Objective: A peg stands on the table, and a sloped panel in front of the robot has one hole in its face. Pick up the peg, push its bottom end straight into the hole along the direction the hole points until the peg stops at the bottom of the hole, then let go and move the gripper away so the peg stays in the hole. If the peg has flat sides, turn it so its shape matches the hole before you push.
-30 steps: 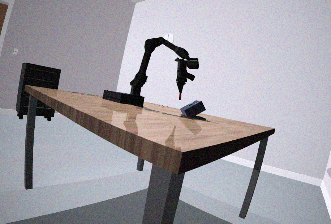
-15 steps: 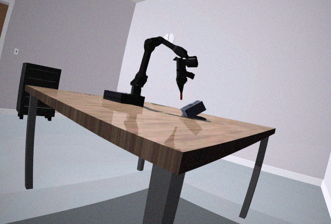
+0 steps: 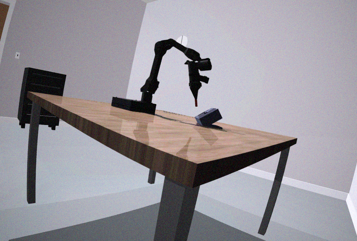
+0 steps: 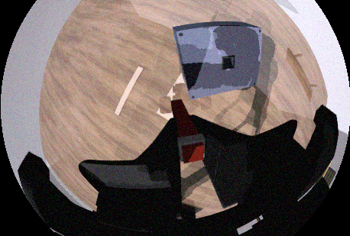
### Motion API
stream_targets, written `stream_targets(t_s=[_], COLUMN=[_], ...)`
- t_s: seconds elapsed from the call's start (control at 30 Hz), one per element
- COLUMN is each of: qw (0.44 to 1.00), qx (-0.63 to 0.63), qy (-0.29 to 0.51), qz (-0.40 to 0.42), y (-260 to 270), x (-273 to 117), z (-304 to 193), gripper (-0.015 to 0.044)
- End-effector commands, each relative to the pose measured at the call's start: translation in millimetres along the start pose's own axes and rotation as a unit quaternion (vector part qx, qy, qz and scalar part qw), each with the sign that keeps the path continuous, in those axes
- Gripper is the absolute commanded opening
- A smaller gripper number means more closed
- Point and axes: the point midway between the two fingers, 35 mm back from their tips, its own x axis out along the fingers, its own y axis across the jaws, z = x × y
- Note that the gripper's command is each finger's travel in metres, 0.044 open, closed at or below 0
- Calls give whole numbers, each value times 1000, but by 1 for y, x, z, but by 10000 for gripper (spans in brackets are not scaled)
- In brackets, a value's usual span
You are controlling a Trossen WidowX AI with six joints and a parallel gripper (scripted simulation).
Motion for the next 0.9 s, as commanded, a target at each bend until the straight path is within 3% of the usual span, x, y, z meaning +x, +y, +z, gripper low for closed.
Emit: stream_targets(t_s=[0.0,0.87], qw=[1000,997], qx=[-5,-26], qy=[-13,-78], qz=[1,0], y=[-3,-30], x=[-3,-17], z=[0,-4], gripper=[0,0])
